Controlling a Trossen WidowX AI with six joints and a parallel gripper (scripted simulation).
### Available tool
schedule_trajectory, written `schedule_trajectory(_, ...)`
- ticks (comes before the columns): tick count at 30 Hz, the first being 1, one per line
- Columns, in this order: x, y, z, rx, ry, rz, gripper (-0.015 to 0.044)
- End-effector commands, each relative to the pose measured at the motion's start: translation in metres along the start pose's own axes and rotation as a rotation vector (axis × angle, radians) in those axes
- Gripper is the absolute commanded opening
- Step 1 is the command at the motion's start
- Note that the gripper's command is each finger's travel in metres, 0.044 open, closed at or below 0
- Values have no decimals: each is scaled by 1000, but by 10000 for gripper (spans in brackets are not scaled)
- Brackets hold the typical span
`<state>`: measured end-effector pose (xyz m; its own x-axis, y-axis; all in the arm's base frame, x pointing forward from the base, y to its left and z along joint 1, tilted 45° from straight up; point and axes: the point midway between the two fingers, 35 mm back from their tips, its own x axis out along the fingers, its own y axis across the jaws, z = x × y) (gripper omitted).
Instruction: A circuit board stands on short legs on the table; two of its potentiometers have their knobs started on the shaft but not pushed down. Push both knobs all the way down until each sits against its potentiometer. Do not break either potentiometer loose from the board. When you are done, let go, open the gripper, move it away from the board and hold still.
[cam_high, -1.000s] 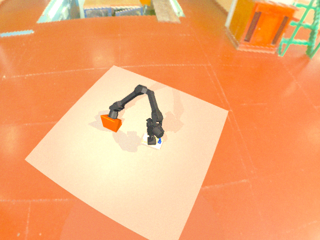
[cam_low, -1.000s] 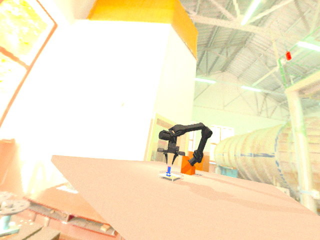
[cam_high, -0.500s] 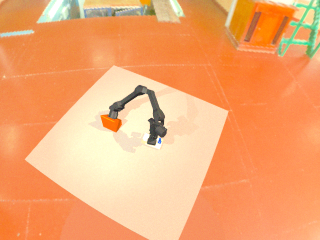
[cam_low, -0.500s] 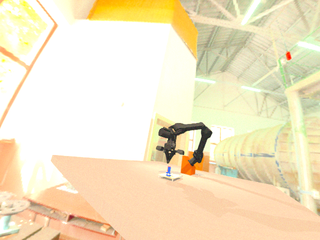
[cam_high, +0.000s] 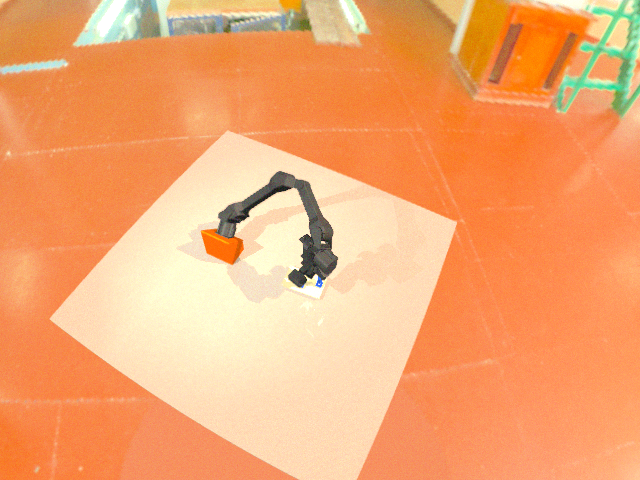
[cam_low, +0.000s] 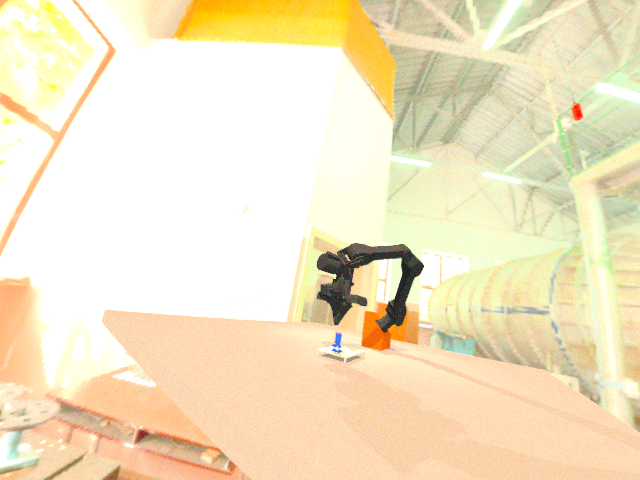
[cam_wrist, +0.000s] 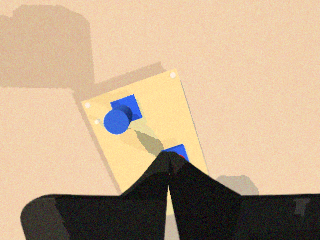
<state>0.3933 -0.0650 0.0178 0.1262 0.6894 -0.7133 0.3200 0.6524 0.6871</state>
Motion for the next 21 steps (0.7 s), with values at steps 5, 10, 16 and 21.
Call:
schedule_trajectory(5,-2,4,4,306,11,-1,0)
schedule_trajectory(10,-4,7,5,479,15,-4,0)
schedule_trajectory(16,-6,10,8,687,19,-8,0)
schedule_trajectory(21,-8,13,9,860,22,-13,0)
